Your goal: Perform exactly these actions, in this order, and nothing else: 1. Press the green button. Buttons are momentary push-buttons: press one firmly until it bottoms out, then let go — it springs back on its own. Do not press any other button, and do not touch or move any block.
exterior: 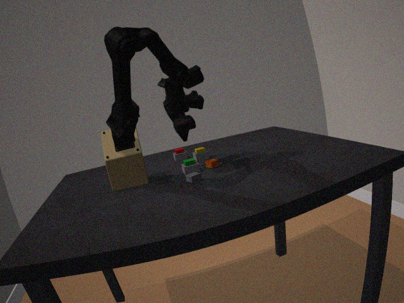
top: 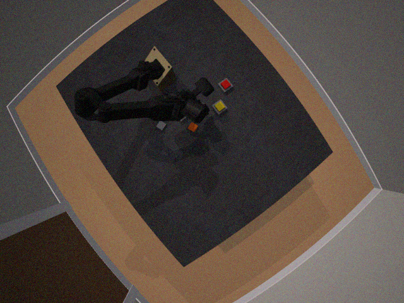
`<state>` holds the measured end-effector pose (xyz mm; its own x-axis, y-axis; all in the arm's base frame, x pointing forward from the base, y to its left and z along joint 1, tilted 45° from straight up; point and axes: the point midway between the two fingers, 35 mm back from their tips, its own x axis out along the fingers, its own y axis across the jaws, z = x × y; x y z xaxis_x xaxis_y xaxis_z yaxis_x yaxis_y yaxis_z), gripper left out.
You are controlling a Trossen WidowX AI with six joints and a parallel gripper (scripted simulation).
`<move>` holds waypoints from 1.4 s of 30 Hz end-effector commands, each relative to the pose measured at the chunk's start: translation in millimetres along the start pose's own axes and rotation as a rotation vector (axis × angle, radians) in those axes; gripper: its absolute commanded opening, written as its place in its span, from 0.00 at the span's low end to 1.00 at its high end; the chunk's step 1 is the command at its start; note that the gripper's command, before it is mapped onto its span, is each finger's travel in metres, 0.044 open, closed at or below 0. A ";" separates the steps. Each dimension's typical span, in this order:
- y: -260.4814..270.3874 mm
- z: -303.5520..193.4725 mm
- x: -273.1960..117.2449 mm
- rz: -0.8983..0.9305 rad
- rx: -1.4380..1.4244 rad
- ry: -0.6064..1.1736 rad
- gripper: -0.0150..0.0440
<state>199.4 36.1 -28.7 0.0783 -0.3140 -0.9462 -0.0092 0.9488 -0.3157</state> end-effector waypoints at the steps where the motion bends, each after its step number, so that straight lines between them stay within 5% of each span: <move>1: -54.6 -4.1 -48.3 -0.462 0.000 0.065 0.93; 12: -54.6 -4.1 -48.3 -0.462 0.000 0.065 0.93; 18: -81.4 -7.5 4.7 -0.463 0.000 0.064 0.67; 27: -82.8 -8.0 6.7 -0.464 0.000 0.064 0.29; 42: -87.2 -8.2 16.5 -0.463 0.000 0.064 0.29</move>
<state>196.0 -48.1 -13.3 0.0201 -0.7006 -0.7133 0.0231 0.7136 -0.7002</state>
